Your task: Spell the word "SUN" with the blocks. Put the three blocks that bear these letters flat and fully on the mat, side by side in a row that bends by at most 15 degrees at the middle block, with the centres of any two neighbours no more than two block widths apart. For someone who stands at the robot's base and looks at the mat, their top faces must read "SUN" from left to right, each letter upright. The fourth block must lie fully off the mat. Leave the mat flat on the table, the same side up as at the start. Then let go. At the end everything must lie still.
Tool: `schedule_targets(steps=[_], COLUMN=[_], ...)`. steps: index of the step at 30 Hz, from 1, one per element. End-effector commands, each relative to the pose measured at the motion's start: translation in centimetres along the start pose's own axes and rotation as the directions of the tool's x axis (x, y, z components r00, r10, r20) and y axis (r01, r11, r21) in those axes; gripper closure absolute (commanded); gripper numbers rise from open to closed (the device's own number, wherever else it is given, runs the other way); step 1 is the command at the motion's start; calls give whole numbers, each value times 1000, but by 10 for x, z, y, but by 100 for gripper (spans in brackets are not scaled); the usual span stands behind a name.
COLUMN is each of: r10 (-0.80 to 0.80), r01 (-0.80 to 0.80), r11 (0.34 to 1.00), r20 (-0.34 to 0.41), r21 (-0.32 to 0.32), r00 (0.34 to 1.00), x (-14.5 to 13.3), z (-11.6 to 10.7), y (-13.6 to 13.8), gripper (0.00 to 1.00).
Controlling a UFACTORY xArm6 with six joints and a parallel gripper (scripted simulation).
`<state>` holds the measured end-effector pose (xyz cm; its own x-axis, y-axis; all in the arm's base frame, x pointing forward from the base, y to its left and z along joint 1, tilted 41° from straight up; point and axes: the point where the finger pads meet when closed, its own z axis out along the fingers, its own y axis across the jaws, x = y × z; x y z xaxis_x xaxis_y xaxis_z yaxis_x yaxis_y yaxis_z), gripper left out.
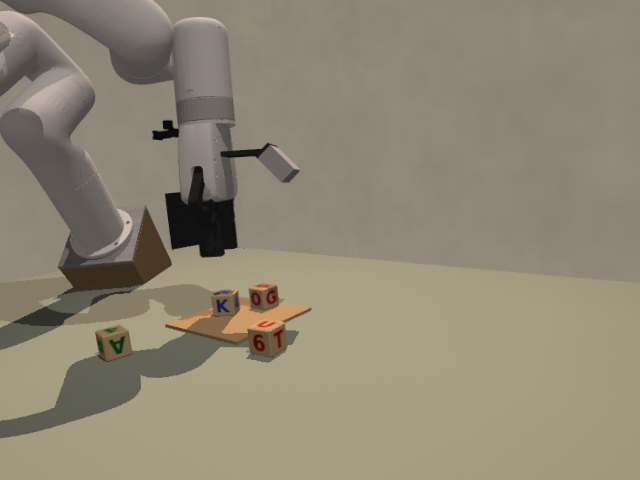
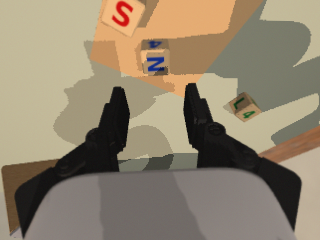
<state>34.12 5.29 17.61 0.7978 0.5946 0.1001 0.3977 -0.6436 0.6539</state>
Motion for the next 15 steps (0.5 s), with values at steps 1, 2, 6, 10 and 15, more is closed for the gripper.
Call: schedule_targets(steps=[1, 2, 6, 10, 15], r10=[1, 1, 1, 1, 1], r01=[-1, -1, -1, -1, -1], r11=[1000, 1000, 1000, 1000, 1000], r20=[-2, -2, -2, -2, -2], r21=[0, 0, 0, 0, 0], r00=[1000, 1000, 1000, 1000, 1000], x=[1, 1, 1, 1, 1], z=[3, 4, 9, 15, 19], y=[0, 0, 1, 1, 1], gripper=[46, 46, 46, 46, 46])
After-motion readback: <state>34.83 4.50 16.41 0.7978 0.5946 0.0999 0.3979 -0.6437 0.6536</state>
